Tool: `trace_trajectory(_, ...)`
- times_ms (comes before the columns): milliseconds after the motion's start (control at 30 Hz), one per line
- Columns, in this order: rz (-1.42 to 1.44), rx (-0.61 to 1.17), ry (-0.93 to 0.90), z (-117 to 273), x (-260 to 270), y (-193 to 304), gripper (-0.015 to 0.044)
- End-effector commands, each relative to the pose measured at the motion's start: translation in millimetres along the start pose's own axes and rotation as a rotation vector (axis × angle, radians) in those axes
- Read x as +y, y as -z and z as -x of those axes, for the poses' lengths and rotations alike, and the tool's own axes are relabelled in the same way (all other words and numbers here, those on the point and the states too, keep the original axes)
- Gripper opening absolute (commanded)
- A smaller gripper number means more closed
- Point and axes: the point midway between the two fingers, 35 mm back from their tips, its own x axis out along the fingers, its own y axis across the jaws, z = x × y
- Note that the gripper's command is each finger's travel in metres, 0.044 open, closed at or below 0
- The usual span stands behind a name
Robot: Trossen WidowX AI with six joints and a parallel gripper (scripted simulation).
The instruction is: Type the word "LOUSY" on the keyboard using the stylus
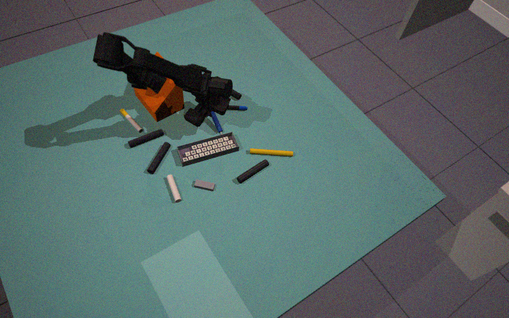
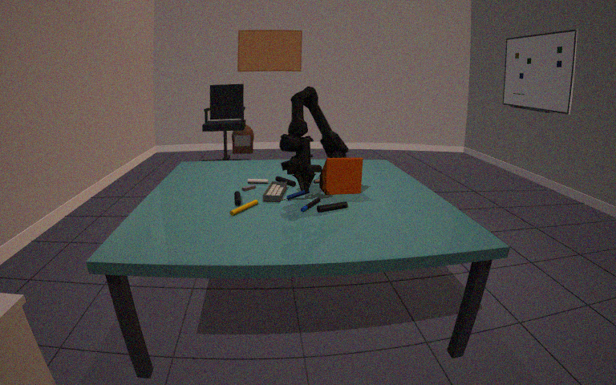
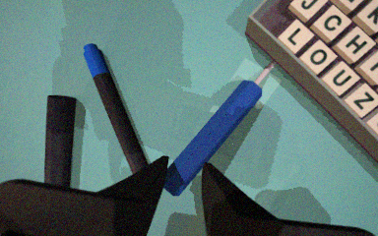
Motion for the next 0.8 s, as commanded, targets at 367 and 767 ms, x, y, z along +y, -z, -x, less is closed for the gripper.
trace_trajectory(367,0.385,-0.182,-0.112,6.4,-4.9,-11.5,0.0000)
trace_trajectory(767,0.685,-0.360,-0.104,14.9,-12.1,-18.3,0.0000)
